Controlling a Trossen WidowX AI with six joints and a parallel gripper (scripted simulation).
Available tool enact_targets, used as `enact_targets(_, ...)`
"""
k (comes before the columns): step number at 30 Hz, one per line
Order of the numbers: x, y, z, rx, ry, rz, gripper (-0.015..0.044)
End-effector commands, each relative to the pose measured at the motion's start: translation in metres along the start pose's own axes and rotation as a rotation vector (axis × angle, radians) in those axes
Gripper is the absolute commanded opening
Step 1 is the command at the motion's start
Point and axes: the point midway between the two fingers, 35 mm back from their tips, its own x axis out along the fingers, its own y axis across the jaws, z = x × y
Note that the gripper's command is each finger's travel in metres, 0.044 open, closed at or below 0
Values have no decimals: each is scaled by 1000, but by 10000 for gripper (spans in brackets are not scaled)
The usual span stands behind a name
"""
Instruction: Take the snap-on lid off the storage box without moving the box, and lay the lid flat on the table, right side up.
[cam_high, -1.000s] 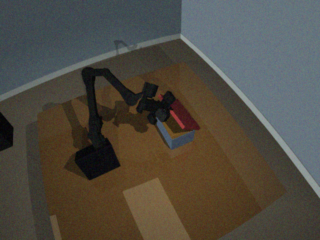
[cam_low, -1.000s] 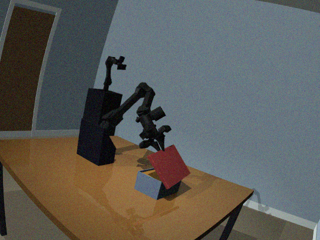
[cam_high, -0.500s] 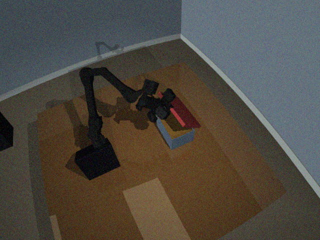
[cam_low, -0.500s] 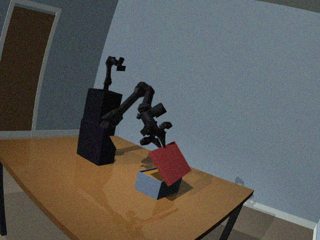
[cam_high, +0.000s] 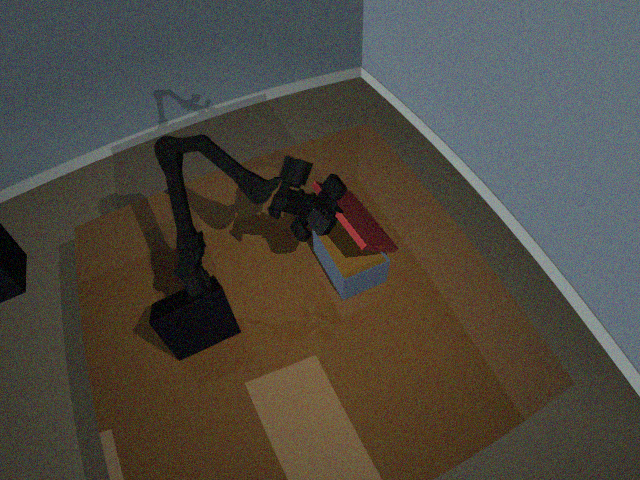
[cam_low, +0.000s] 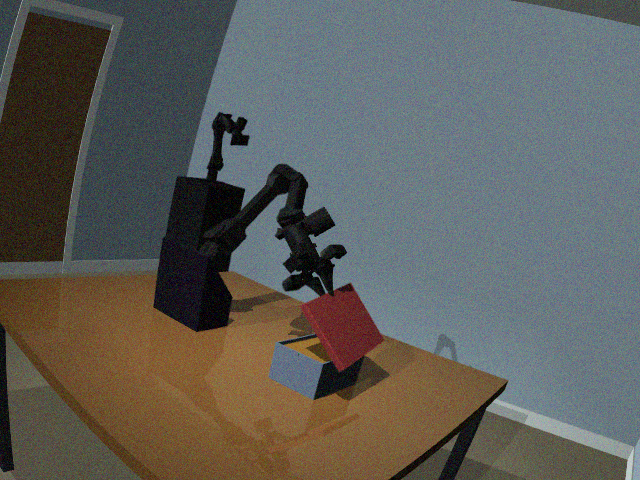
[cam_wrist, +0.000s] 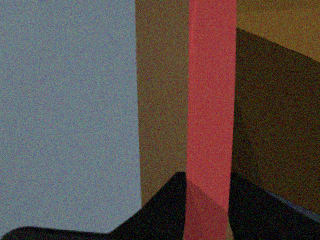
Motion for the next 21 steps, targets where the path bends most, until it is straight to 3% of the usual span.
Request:
enact_targets(1, -3, 3, -9, -2, -3, 13, 0)
enact_targets(21, -7, -1, -49, 0, -2, 13, 0)
